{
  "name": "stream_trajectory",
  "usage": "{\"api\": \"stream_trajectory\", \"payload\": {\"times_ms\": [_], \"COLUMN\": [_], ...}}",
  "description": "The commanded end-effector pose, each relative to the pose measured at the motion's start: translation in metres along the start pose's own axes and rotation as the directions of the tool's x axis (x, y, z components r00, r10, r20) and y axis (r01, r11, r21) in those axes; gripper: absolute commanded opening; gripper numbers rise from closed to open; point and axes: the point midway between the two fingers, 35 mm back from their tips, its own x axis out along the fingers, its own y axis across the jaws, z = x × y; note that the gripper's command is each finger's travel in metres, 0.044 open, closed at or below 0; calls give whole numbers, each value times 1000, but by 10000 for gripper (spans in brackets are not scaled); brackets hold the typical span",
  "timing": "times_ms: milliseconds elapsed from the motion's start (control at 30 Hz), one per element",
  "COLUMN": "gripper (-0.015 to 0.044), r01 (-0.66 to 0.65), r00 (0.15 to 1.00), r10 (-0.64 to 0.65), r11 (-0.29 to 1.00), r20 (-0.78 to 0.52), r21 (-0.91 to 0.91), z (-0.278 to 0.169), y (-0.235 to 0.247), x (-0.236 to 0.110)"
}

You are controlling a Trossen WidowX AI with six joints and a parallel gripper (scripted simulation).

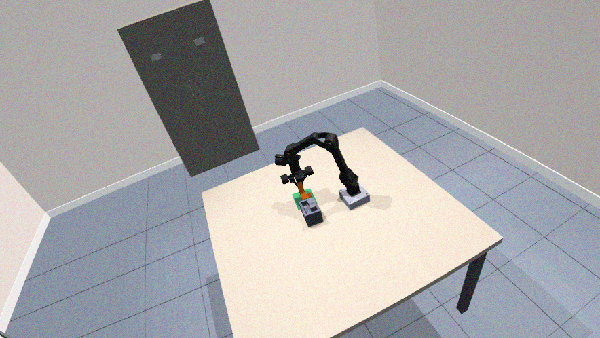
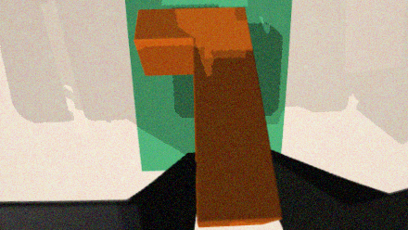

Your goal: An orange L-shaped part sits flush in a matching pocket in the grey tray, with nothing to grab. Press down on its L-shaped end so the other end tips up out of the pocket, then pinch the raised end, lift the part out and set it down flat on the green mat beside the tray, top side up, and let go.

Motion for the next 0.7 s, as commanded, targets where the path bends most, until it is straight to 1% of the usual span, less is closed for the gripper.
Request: {"api": "stream_trajectory", "payload": {"times_ms": [0,233,667], "gripper": [0,0,0], "r01": [-6,-6,-6], "r00": [1000,1000,1000], "r10": [6,6,6], "r11": [1000,1000,1000], "r20": [3,3,3], "r21": [4,4,4], "z": [1,1,1], "y": [2,2,2], "x": [7,17,18]}}
